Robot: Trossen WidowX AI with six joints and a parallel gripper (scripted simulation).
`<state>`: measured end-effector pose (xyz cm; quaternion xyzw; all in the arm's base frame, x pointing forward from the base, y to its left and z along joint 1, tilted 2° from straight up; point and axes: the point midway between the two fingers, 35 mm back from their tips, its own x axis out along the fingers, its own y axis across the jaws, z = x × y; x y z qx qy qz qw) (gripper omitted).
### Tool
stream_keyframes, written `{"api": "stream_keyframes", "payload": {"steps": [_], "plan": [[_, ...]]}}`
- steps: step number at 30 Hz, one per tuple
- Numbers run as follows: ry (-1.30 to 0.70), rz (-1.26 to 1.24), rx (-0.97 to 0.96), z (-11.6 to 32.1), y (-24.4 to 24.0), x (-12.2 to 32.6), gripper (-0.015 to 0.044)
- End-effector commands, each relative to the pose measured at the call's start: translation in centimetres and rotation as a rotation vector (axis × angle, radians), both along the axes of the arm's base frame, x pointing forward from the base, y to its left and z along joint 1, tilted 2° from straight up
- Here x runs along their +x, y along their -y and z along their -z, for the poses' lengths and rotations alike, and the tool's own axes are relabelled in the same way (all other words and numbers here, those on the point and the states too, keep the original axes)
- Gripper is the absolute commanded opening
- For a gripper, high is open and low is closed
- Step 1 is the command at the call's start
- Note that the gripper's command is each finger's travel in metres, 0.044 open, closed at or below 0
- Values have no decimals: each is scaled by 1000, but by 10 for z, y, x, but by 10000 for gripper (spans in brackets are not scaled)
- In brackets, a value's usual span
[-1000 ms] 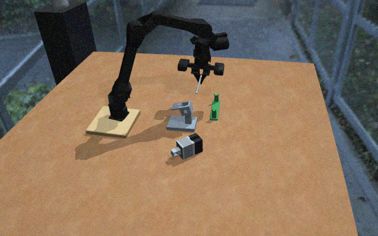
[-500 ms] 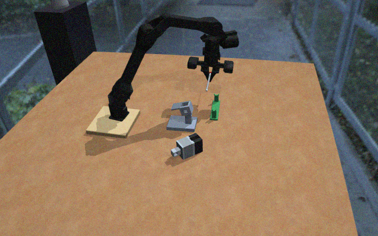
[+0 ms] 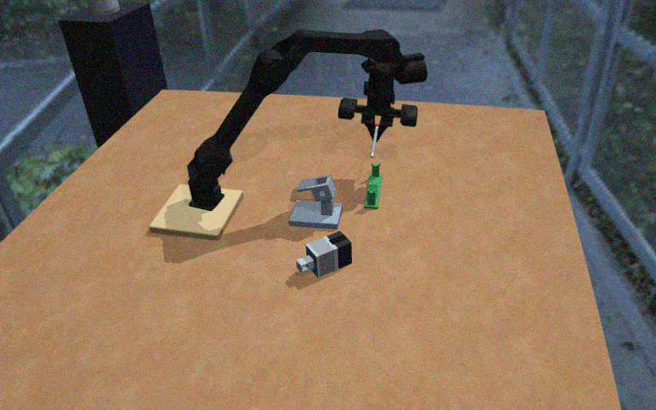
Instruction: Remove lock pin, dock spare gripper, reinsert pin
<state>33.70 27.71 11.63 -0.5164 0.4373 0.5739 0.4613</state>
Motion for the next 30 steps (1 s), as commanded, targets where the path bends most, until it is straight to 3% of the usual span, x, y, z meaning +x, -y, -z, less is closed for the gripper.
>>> {"api": "stream_keyframes", "payload": {"steps": [1,30], "plan": [[3,-5,2,-1,-1,2,0],[2,-6,1,46,-1,5,0]]}}
